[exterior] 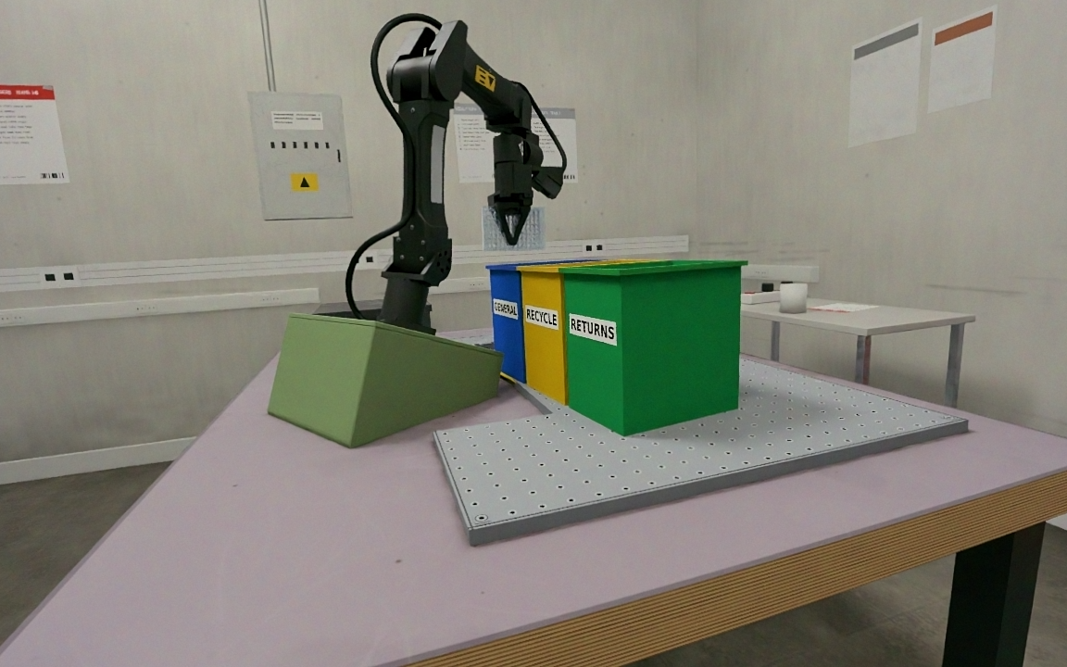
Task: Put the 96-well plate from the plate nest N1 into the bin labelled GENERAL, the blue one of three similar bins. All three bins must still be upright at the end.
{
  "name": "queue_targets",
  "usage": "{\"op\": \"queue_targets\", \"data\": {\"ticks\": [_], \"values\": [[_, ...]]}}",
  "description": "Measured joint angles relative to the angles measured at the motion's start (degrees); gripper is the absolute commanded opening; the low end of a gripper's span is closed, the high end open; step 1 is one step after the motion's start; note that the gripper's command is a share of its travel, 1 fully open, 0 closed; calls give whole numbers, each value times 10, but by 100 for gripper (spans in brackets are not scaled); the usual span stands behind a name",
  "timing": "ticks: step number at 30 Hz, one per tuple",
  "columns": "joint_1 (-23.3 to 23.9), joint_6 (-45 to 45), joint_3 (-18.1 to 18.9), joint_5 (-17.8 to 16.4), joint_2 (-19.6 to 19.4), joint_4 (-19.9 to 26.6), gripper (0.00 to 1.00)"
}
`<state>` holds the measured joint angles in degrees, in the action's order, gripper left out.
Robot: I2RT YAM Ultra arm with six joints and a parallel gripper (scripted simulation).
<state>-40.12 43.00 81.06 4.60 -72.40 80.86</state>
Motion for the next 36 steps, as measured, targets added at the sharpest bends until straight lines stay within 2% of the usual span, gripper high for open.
{"op": "queue_targets", "data": {"ticks": [13, 16, 20, 27, 31, 36], "values": [[0, 0, 0, 0, 0, 0, 0], [7, -24, 0, -2, 2, 0, 0], [38, -65, -4, -9, 15, 0, 0], [101, -127, -48, -26, 52, 1, 0], [122, -156, -54, -35, 61, 2, 0], [171, -198, -68, -51, 77, 2, 0]]}}
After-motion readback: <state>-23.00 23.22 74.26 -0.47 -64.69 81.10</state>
